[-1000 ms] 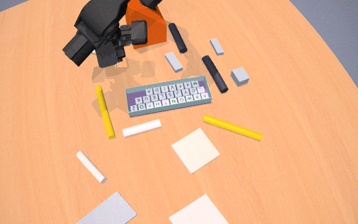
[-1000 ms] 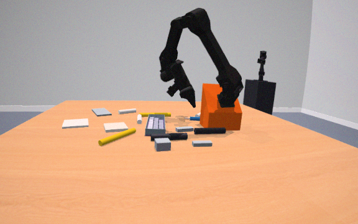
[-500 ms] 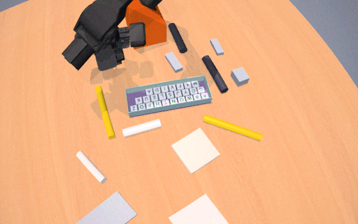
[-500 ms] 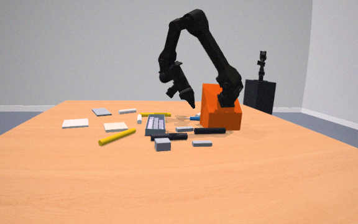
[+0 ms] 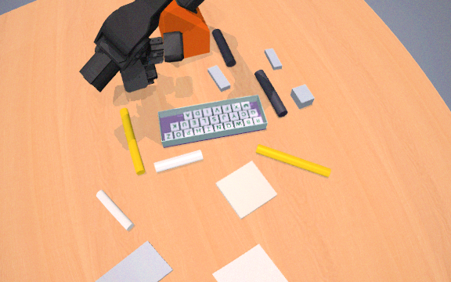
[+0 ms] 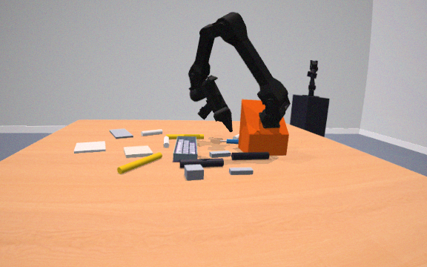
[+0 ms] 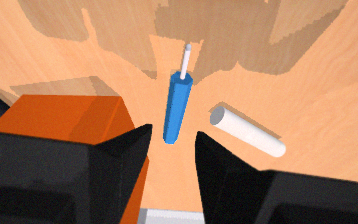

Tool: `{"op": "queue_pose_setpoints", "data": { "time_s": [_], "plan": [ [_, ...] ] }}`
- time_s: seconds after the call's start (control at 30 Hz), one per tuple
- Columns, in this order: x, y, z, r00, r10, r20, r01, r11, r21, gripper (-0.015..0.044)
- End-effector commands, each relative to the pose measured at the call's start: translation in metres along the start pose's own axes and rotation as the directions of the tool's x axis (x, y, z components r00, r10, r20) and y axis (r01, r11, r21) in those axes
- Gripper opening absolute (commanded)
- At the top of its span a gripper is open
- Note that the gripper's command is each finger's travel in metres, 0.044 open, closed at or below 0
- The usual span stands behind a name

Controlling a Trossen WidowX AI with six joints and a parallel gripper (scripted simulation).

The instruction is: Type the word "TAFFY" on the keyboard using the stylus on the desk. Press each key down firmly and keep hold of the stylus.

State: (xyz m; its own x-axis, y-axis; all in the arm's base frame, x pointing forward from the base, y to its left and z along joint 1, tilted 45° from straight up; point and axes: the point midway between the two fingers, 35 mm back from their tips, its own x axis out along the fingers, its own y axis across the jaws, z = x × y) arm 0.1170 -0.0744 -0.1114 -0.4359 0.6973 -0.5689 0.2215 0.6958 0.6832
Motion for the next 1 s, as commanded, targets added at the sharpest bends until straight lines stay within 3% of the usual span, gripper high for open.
{"op": "queue_pose_setpoints", "data": {
  "time_s": [0.0,0.97],
  "plan": [
    [0.004,0.000,0.001,1.000,0.007,-0.002,-0.007,1.000,0.005,0.0150],
    [0.022,0.000,0.010,1.000,0.008,-0.002,-0.008,1.000,0.005,0.0150]
  ]
}}
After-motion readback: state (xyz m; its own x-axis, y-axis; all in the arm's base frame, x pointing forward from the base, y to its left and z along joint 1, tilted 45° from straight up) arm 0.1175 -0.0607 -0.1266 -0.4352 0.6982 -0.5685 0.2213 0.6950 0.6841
